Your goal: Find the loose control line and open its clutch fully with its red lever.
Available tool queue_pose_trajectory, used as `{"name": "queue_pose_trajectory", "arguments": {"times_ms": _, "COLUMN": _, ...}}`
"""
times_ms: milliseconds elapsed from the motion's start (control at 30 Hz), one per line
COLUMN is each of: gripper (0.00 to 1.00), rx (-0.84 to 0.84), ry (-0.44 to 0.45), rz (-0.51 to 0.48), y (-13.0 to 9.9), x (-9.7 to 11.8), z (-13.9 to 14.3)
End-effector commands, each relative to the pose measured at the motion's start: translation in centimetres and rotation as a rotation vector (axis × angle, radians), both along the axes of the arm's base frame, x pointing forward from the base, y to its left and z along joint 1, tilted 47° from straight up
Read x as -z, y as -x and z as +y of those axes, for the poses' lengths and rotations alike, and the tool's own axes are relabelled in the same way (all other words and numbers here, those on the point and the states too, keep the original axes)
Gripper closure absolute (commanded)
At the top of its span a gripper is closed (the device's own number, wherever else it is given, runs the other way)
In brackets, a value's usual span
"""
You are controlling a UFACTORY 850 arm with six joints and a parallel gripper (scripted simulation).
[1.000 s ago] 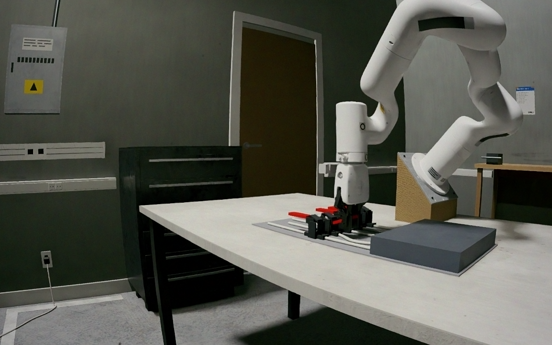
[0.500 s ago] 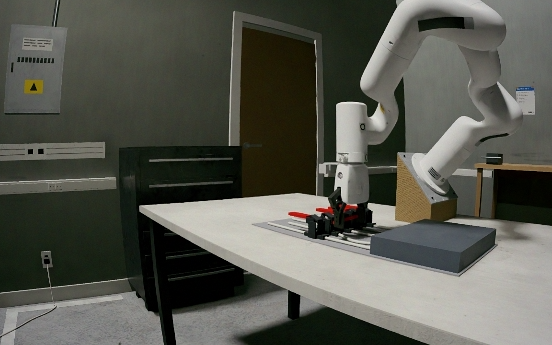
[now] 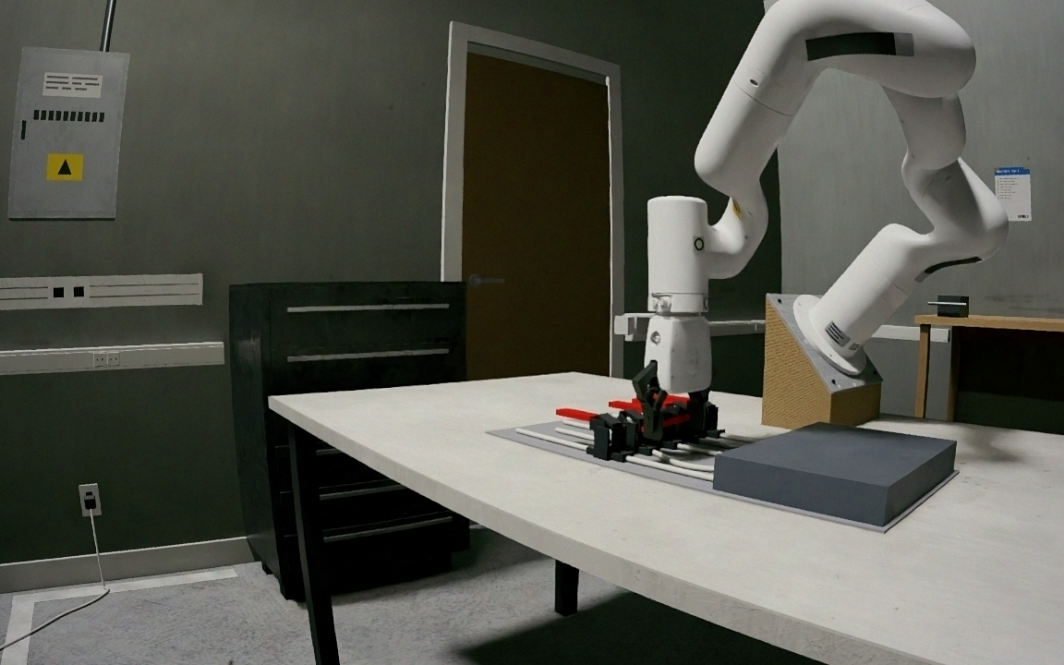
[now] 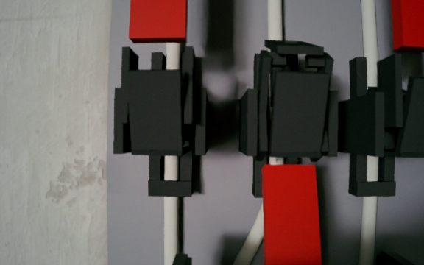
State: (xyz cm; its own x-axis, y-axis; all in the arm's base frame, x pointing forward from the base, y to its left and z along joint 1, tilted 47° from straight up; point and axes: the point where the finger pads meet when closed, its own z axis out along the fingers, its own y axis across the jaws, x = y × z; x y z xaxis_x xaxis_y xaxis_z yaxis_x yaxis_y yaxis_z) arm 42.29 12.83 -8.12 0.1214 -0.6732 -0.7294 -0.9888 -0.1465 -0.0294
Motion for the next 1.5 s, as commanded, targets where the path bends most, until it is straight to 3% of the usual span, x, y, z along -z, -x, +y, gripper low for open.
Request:
{"name": "queue_pose_trajectory", "arguments": {"times_ms": 0, "gripper": 0.00, "rx": 0.001, "ry": 0.000, "rz": -0.001, "y": -0.1, "x": 0.0, "z": 0.0}}
{"name": "queue_pose_trajectory", "arguments": {"times_ms": 600, "gripper": 0.00, "rx": 0.001, "ry": 0.000, "rz": -0.001, "y": -0.1, "x": -0.6, "z": -0.7}}
{"name": "queue_pose_trajectory", "arguments": {"times_ms": 1467, "gripper": 0.00, "rx": 0.001, "ry": 0.000, "rz": -0.001, "y": -0.8, "x": -6.0, "z": -6.4}}
